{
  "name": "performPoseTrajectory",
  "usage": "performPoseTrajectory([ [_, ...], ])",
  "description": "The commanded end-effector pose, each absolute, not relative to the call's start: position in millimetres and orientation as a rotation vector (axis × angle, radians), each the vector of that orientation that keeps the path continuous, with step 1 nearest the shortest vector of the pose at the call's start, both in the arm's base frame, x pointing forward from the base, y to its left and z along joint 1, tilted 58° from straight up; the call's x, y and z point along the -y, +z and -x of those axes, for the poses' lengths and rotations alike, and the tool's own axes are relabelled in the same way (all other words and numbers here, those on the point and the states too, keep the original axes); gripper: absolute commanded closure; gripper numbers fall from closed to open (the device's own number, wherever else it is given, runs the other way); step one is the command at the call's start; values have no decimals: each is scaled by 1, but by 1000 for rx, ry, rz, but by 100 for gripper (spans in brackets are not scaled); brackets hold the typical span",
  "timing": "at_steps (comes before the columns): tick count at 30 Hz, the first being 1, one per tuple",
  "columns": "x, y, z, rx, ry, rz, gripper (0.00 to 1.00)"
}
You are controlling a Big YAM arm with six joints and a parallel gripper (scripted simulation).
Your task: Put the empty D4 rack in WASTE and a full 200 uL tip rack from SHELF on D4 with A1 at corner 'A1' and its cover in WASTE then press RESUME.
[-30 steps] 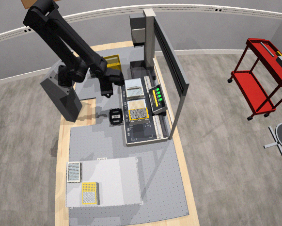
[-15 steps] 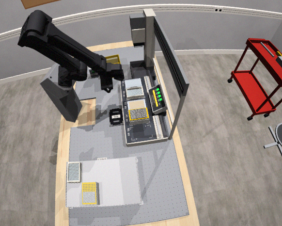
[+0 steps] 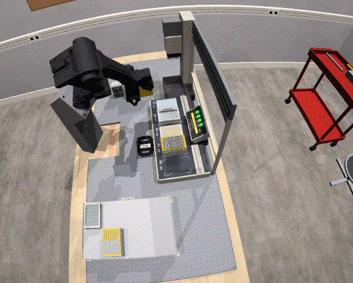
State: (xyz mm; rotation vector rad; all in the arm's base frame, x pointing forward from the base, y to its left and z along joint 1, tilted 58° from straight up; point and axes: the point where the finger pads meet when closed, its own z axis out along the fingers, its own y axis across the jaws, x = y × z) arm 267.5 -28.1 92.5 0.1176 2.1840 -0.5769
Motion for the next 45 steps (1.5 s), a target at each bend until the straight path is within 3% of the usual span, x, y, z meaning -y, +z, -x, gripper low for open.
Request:
performPoseTrajectory([
  [1,16,102,-282,-2147,-523,-201,100],
  [9,22,106,-282,-2134,-525,-233,100],
  [45,-120,52,-327,-2163,-534,-182,100],
])
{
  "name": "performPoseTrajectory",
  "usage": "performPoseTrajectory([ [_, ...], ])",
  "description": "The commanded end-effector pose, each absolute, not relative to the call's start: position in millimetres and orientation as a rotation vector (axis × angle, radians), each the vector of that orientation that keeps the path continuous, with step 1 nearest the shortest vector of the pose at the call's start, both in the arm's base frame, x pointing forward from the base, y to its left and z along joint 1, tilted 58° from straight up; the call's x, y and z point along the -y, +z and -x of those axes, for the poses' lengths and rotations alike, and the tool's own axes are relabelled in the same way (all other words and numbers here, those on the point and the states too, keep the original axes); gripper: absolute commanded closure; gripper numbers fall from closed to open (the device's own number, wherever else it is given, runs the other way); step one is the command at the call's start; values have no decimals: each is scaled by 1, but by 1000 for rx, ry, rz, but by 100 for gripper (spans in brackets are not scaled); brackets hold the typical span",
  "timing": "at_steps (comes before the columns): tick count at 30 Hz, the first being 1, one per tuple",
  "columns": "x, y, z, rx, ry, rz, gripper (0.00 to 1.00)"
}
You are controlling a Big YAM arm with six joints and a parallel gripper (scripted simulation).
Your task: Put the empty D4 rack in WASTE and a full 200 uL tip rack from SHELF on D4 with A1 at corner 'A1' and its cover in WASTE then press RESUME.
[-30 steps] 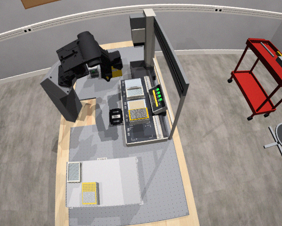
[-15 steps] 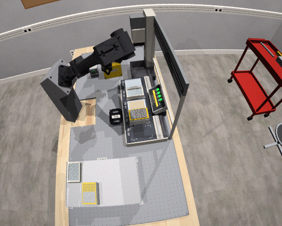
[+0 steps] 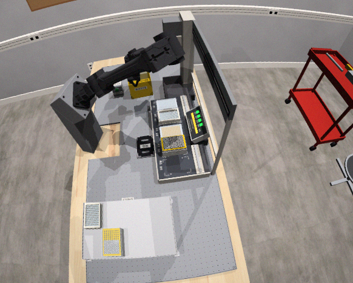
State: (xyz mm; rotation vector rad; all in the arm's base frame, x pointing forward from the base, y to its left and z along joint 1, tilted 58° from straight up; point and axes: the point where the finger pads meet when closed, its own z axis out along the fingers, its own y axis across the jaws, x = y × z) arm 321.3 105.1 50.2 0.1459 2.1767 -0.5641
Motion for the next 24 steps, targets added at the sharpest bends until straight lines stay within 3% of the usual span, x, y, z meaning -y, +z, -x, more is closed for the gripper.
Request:
performPoseTrajectory([
  [1,-124,50,-328,-2163,-534,-182,100],
  [24,-210,23,-358,-2161,-530,-179,100],
])
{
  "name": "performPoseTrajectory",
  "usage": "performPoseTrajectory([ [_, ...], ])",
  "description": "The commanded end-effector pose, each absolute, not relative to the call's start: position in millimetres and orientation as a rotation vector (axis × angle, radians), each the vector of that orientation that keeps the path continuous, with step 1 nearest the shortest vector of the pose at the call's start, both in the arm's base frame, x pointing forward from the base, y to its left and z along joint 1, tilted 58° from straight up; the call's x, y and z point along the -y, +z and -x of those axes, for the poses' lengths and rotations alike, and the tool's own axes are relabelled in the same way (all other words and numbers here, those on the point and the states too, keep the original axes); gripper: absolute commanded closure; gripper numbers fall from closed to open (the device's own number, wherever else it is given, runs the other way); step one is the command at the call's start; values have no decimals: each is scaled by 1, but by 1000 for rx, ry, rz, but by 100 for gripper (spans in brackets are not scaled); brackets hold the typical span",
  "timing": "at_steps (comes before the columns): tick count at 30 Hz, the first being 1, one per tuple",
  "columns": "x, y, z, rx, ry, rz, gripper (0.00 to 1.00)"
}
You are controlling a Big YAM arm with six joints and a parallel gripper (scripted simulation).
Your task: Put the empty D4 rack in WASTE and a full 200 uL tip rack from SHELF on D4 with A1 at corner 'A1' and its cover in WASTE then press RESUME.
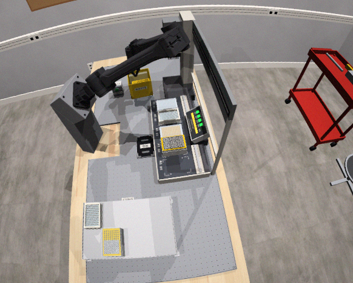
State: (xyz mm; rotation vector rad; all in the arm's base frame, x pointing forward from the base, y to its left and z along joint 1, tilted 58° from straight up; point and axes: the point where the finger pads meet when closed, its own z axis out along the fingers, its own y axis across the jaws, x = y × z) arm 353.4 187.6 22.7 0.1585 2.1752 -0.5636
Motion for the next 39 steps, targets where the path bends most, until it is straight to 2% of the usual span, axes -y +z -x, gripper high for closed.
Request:
performPoseTrajectory([
  [1,-215,21,-360,-2161,-529,-179,100],
  [11,-210,23,-365,-2160,-538,-213,100],
  [39,-215,-90,-281,-2165,-538,-171,100],
])
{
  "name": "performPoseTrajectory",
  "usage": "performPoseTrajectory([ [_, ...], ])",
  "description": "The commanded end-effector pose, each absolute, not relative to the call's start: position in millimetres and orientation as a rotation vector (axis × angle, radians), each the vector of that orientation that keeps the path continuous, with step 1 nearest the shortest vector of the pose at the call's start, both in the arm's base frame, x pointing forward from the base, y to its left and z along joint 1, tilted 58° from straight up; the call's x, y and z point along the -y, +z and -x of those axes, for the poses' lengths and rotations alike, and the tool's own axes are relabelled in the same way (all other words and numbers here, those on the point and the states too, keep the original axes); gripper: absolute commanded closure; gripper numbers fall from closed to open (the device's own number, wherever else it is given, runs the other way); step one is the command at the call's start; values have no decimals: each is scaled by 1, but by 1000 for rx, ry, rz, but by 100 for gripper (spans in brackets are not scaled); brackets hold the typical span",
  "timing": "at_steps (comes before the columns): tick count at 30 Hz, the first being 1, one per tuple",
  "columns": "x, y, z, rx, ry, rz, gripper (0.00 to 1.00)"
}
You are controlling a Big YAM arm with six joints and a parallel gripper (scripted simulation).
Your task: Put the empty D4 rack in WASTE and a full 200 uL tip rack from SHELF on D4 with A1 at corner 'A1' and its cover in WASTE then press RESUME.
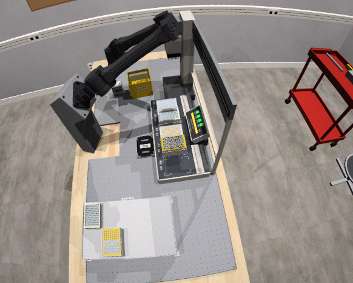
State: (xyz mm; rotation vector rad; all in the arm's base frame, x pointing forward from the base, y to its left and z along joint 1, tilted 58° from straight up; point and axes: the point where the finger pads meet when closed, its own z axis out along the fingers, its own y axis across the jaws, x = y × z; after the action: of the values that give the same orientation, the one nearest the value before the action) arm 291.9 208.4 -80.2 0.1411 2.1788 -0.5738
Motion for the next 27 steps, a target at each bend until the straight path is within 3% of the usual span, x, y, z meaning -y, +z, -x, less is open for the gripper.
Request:
performPoseTrajectory([
  [1,-215,-94,-278,-2165,-537,-172,100],
  [27,-190,-128,-285,-2167,-566,-194,100],
])
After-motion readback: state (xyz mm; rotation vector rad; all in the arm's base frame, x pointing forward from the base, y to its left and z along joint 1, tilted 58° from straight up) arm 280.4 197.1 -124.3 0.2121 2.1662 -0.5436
